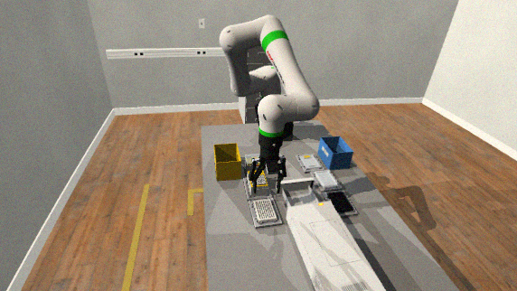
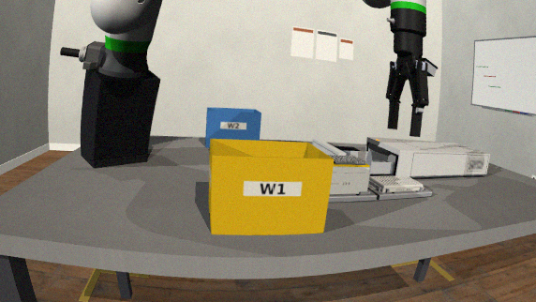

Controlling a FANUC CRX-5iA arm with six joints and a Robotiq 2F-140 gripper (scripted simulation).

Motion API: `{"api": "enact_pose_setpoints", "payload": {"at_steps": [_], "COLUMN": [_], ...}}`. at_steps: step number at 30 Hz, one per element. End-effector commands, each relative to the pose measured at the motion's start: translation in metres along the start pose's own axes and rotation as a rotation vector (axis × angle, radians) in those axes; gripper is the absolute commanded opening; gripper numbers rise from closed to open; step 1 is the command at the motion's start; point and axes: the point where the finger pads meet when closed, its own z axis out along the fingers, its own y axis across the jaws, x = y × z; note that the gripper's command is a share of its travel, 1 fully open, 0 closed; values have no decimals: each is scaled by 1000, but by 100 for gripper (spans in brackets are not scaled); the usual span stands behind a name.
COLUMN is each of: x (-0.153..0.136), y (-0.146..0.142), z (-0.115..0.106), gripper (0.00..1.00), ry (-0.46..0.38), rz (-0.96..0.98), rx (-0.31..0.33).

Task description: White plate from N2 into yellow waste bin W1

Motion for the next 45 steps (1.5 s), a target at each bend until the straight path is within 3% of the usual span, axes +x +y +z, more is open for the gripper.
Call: {"api": "enact_pose_setpoints", "payload": {"at_steps": [1, 45], "x": [1, 1], "y": [0, 0], "z": [-1, 47], "gripper": [70, 70], "ry": [2, 2], "rz": [0, 0], "rx": [-1, 0]}}
